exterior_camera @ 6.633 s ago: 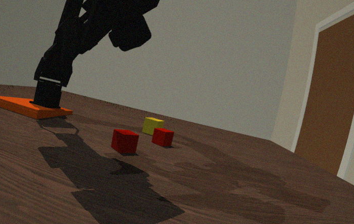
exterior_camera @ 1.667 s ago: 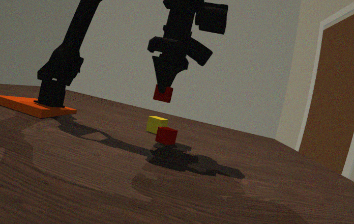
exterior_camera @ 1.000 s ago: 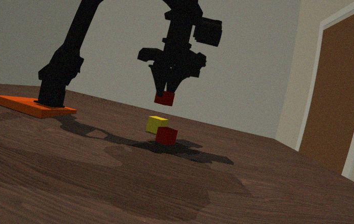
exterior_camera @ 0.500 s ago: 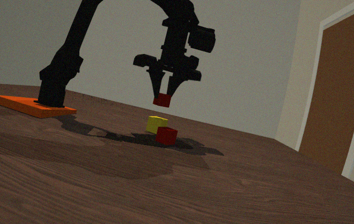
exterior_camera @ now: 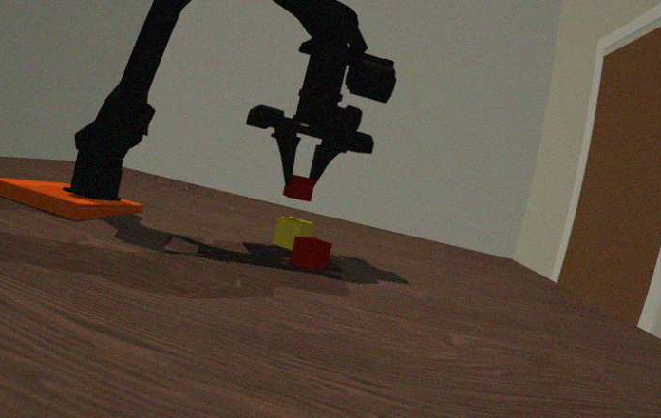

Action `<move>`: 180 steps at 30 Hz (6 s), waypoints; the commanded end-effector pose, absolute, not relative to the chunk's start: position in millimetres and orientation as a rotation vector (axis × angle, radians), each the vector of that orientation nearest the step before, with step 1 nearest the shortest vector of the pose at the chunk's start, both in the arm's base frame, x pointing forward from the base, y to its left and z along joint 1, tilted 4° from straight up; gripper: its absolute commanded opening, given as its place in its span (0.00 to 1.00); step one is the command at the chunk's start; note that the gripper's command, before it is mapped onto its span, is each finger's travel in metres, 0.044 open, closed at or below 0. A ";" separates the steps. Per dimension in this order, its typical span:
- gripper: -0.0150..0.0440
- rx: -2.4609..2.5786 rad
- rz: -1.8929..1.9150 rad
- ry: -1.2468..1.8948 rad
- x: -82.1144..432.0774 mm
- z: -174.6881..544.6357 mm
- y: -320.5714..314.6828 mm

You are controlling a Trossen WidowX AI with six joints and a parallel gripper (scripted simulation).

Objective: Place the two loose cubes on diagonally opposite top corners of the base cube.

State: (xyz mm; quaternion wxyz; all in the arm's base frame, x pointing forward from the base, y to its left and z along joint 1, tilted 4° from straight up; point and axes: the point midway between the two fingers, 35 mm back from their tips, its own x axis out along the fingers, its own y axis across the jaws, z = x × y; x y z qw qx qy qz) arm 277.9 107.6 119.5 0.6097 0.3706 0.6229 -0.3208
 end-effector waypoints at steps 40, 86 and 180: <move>0.43 0.864 -0.742 1.439 278.3 92.3 112.1; 0.70 0.473 -0.363 1.524 329.1 150.1 7.7; 0.43 0.433 -0.324 1.531 332.7 144.8 -3.0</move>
